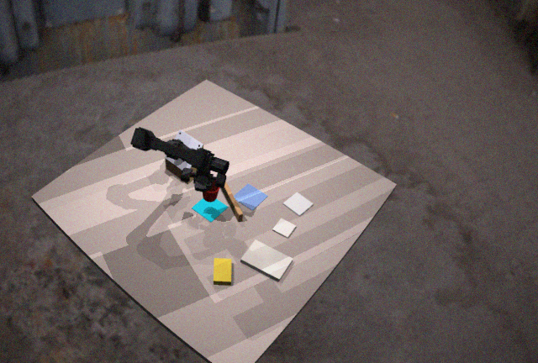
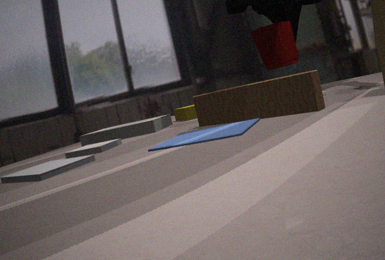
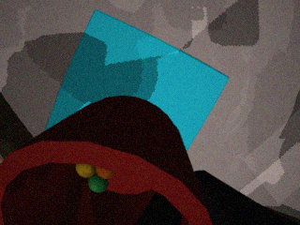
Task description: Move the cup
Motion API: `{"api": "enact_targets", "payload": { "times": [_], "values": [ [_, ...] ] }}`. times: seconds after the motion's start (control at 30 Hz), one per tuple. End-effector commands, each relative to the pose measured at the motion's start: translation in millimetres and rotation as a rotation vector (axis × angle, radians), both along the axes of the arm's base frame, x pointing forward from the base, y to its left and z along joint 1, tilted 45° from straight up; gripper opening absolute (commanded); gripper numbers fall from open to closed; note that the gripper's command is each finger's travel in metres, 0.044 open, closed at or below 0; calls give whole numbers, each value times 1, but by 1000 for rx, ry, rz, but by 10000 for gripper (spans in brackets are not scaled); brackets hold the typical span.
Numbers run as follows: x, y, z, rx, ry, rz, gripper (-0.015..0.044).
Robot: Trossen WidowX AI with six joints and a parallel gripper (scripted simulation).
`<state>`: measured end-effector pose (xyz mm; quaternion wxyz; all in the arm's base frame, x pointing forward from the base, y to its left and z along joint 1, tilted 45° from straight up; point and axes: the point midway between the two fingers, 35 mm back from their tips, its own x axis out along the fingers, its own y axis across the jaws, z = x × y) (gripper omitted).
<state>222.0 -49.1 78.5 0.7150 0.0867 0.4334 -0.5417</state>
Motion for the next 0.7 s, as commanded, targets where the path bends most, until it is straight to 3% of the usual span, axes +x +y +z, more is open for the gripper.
{"api": "enact_targets", "payload": {
  "times": [0.0, 0.67],
  "values": [
    [0, -4, -3, -4, 1, 4, 0],
    [1, -21, -20, -4, 1, 5, 0]
  ]
}}
